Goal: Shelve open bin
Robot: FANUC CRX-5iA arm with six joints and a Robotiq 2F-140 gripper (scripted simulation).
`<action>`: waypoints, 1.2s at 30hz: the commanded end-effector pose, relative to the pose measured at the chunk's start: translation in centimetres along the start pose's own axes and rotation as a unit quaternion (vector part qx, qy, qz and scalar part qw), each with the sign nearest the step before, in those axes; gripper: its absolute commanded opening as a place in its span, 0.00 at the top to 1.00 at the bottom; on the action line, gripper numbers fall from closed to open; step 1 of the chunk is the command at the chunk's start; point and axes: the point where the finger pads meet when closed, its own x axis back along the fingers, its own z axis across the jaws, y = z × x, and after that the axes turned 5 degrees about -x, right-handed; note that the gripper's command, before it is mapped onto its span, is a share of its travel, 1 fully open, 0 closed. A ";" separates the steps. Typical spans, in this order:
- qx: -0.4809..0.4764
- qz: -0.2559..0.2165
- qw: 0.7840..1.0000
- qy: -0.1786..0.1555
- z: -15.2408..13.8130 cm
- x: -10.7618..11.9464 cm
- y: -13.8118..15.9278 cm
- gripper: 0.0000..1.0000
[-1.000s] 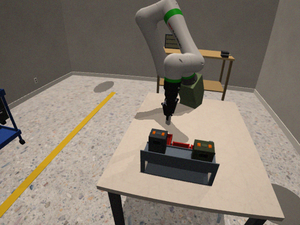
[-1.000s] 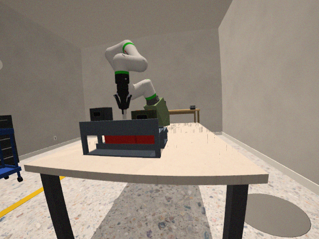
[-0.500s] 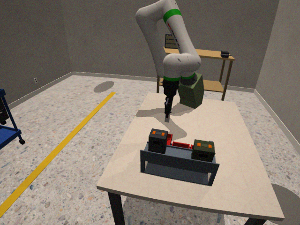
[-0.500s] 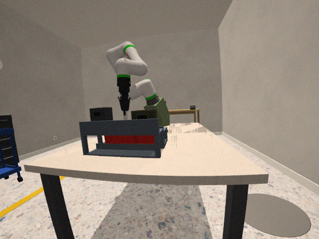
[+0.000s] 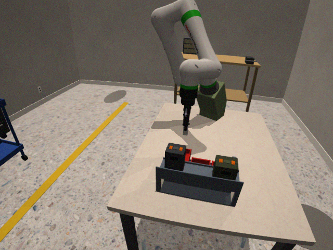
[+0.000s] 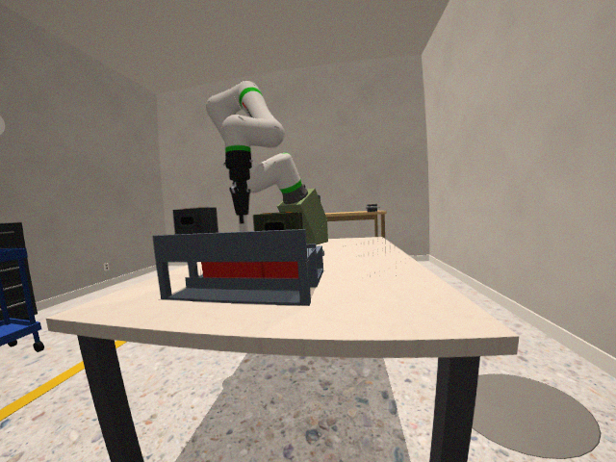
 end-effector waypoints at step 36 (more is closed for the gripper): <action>0.000 0.000 1.000 0.000 0.0 -1.0 0.0 1.00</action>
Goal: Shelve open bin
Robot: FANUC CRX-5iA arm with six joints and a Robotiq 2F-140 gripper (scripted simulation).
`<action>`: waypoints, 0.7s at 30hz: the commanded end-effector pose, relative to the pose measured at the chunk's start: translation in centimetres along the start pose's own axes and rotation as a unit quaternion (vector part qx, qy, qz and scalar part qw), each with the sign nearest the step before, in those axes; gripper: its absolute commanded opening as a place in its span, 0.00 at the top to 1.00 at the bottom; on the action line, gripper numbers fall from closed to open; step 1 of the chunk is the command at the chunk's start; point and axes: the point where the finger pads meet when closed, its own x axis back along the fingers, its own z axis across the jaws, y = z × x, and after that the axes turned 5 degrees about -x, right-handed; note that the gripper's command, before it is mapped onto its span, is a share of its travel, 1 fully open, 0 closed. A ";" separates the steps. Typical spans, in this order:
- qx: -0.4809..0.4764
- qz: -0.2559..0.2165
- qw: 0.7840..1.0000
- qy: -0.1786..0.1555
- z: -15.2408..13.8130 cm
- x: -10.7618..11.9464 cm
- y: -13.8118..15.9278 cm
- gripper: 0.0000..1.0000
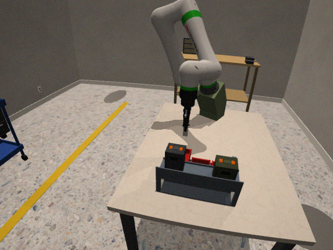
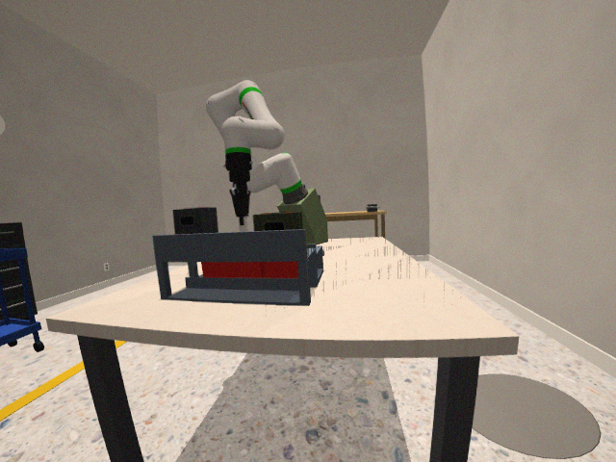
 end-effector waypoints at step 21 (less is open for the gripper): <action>0.000 0.000 1.000 0.000 0.0 -6.1 0.0 1.00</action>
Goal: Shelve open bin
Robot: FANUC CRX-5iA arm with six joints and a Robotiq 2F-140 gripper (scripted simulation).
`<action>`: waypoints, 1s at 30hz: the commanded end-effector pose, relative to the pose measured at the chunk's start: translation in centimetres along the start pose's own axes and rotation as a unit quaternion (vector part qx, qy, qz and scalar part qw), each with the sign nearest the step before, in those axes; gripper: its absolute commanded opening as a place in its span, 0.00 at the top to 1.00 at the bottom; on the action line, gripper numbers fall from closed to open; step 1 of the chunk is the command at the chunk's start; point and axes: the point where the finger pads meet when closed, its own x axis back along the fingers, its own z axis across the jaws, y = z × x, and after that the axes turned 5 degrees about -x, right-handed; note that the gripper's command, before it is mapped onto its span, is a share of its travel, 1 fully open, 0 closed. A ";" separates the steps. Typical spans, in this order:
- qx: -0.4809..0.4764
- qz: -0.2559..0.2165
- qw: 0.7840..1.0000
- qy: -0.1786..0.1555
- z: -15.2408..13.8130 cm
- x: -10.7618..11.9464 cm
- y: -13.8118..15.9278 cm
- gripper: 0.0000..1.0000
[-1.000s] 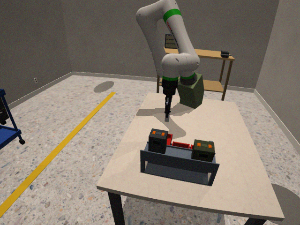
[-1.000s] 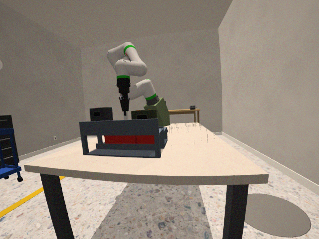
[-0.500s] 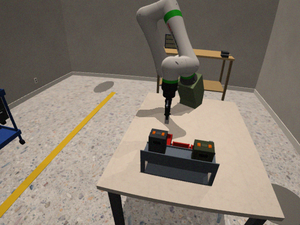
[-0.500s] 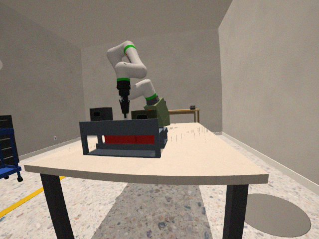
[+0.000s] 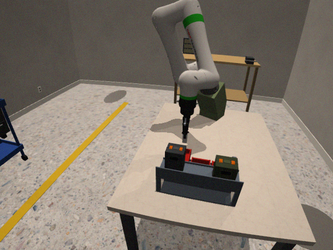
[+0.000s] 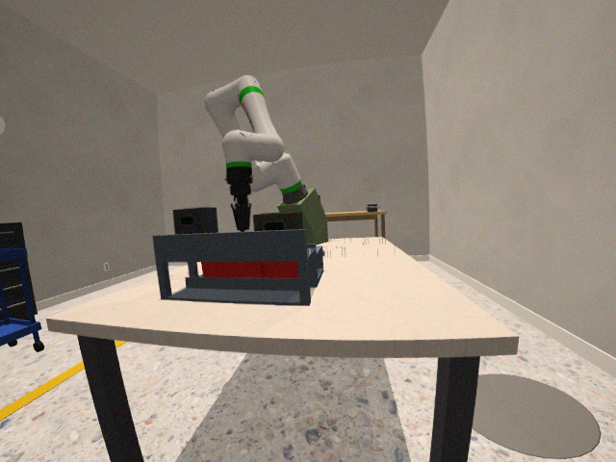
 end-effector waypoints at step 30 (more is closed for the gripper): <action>0.000 -0.001 1.000 0.001 0.1 -5.3 0.1 1.00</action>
